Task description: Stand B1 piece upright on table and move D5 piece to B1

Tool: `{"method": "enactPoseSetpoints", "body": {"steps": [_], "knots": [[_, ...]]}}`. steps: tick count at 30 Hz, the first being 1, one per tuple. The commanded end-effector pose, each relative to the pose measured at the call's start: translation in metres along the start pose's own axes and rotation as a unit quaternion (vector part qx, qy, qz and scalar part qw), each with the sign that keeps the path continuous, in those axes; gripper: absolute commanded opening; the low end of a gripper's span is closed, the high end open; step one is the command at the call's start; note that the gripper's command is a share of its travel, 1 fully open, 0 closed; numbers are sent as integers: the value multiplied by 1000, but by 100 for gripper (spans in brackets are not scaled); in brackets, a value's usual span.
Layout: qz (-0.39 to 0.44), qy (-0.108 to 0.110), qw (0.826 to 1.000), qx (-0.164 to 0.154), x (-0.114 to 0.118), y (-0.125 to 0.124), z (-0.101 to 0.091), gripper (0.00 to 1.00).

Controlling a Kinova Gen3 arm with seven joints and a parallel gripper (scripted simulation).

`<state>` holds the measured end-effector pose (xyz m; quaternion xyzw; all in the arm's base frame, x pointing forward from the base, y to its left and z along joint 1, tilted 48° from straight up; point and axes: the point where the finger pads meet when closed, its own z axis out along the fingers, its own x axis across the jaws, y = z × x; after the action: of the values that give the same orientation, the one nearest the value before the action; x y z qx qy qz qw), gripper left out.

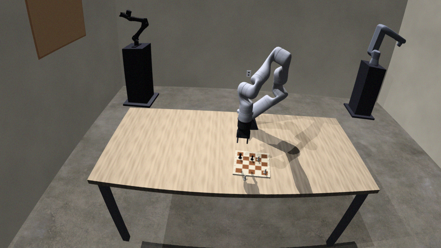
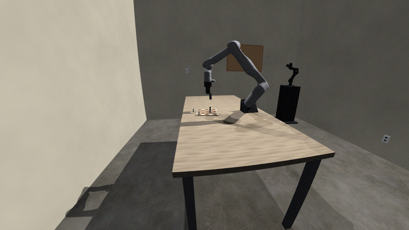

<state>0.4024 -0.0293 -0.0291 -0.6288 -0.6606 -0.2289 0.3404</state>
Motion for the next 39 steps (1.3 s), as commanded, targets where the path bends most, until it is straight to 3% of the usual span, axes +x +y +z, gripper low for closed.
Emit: {"method": "enactPoseSetpoints", "body": {"steps": [1, 7, 15, 39], "knots": [[0, -4, 1000, -7, -2, 3, -16, 100], [0, -4, 1000, -7, -2, 3, -43, 100], [0, -4, 1000, -7, -2, 3, -57, 100], [0, -4, 1000, -7, -2, 3, -58, 100]]}}
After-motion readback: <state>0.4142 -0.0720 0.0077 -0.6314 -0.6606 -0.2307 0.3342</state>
